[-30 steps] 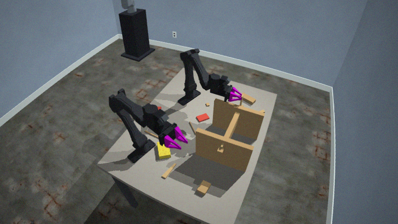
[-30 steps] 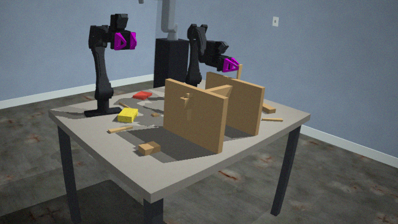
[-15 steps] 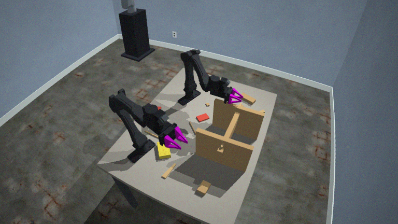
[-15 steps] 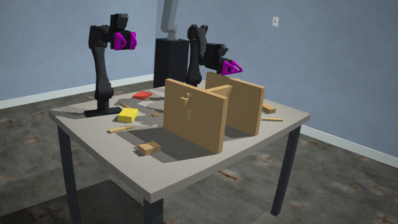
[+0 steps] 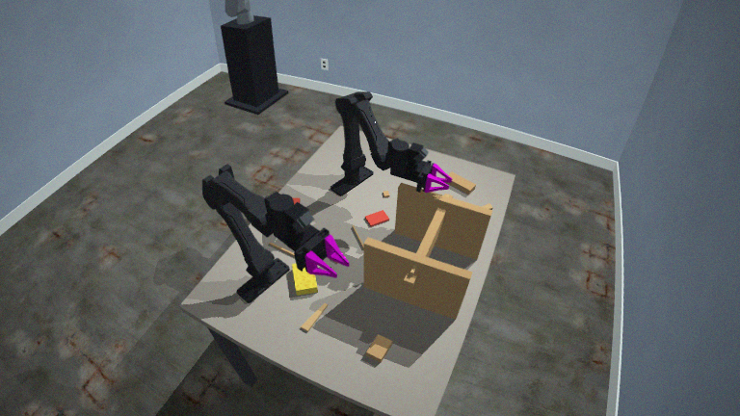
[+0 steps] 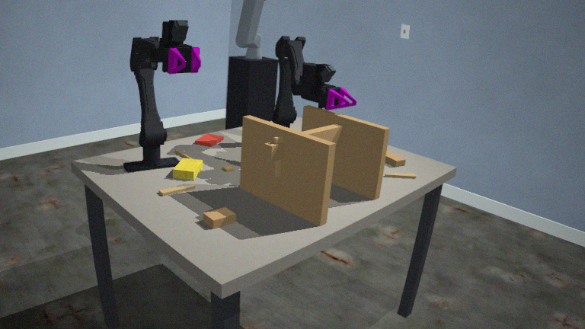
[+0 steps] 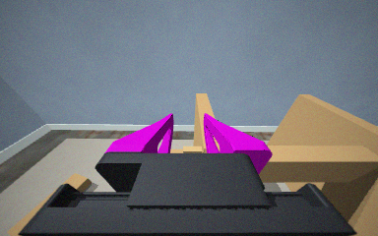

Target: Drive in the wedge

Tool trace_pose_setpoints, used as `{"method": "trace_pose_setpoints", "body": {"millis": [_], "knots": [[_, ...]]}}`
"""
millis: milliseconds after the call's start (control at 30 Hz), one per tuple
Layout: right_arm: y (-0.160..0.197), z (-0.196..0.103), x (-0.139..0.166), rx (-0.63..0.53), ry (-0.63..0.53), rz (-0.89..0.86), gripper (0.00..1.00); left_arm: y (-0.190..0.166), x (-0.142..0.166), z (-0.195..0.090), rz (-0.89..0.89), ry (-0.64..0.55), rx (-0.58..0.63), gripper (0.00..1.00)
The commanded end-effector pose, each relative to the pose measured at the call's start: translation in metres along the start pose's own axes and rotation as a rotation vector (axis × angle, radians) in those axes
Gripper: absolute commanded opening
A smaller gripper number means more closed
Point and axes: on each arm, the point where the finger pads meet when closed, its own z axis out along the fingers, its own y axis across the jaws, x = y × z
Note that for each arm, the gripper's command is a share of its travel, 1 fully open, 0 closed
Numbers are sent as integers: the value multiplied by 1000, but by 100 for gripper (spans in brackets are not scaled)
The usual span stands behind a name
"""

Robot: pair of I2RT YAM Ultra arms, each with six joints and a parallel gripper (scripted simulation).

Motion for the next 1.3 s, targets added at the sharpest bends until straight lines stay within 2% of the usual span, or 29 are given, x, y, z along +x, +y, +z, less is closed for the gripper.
{"method": "trace_pose_setpoints", "body": {"millis": [0,200,267,500,700,833,900,1000,1067,1200,1267], "knots": [[3,-2,-16,-5,-27,-4,41,0,-25,-2,-24,-31,2,38],[3,-2,-16,-5,-27,-4,41,0,-32,-3,-35,-48,2,38],[3,-2,-16,-5,-27,-4,41,0,-34,-3,-11,-9,1,38],[3,-2,-16,-5,-27,-4,41,0,-70,-4,-18,-21,1,38],[3,-2,-16,-5,-27,-4,41,-1,-83,-3,-31,-43,2,38],[3,-2,-16,-5,-27,-4,41,1,-97,-6,-11,-9,2,38],[3,-2,-16,-5,-27,-4,41,2,-106,-7,-36,-51,2,38],[3,-2,-16,-5,-27,-4,41,1,-101,-6,-33,-46,2,38],[3,-2,-16,-5,-27,-4,41,-1,-71,-2,-1,8,1,38],[3,-2,-16,-5,-27,-4,41,-1,-99,-3,-31,-42,2,38],[3,-2,-16,-5,-27,-4,41,-1,-99,-3,-31,-42,2,38]]}}
